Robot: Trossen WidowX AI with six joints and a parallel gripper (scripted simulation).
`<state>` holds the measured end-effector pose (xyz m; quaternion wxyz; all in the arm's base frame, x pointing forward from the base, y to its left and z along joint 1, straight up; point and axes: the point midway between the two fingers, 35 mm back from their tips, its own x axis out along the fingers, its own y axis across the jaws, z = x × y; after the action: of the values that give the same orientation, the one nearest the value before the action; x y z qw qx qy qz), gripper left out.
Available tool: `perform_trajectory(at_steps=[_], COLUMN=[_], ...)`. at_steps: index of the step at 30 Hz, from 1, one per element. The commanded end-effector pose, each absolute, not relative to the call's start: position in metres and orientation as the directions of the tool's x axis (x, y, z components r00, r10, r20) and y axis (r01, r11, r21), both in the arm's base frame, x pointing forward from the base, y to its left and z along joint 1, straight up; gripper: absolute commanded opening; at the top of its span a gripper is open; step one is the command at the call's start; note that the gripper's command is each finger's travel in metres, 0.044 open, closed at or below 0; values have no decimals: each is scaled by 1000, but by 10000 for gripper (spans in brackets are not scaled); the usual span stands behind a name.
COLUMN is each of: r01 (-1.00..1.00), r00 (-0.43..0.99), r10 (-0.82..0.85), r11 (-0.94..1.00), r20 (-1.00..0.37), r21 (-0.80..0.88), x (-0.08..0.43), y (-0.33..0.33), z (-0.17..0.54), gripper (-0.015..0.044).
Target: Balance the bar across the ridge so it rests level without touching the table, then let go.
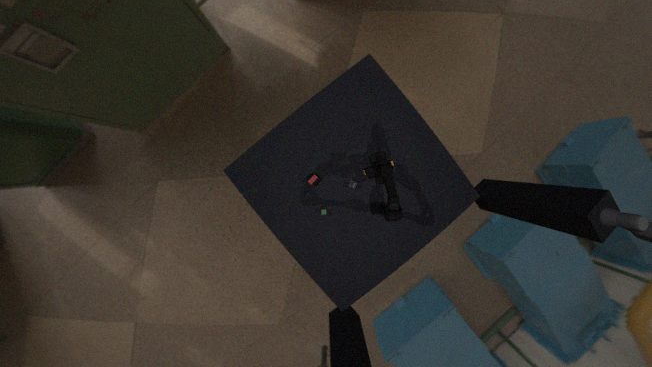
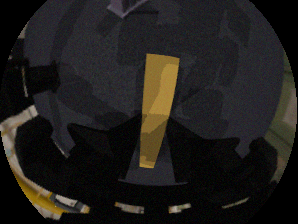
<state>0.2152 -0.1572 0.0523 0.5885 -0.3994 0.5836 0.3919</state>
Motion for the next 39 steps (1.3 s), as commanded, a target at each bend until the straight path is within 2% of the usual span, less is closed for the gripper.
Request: perform_trajectory(at_steps=[1, 39], r01=[-927, -922], r00=[24, 23], r10=[-15, -16], r11=[373, 387], r20=[-1000, -1000], r21=[-28, -28], x=[219, 218], y=[-160, -152], z=[64, 152], gripper=[0, 0])
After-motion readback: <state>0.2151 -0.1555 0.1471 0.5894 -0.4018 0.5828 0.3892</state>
